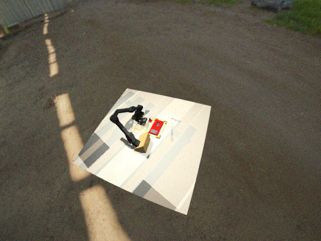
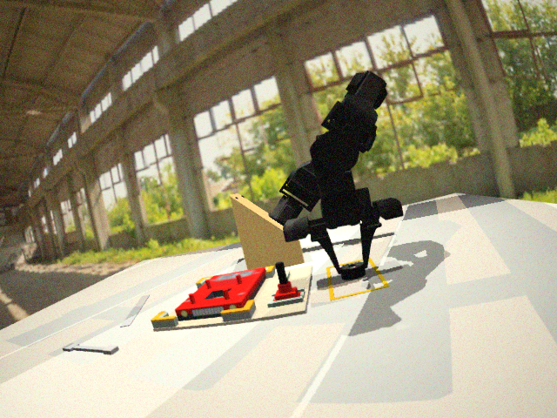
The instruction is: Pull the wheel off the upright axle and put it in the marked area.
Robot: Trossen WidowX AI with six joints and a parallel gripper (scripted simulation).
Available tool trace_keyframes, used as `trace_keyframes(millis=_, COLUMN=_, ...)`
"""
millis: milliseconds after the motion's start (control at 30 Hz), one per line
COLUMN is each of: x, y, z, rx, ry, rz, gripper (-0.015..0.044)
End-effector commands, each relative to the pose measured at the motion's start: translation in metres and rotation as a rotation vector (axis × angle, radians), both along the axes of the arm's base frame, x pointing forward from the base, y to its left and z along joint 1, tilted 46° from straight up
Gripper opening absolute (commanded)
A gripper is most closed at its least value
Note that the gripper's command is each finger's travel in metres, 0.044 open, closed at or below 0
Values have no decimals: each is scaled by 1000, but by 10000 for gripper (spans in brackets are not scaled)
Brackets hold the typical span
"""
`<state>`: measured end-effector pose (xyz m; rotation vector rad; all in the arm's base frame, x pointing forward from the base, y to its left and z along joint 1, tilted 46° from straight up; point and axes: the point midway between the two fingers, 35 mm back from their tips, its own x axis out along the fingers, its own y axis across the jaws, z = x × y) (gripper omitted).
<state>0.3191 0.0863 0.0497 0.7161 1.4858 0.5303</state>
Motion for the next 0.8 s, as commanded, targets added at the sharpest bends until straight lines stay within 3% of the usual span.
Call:
trace_keyframes(millis=0, x=0, y=0, z=0, rx=0, ry=0, rz=1, gripper=79)
trace_keyframes(millis=267, x=0, y=-2, z=2, rx=0, ry=0, rz=0, gripper=289)
trace_keyframes(millis=633, x=-2, y=-44, z=41, rx=3, ry=6, rz=-8, gripper=300)
trace_keyframes(millis=767, x=-31, y=-65, z=40, rx=-6, ry=11, rz=-17, gripper=405)
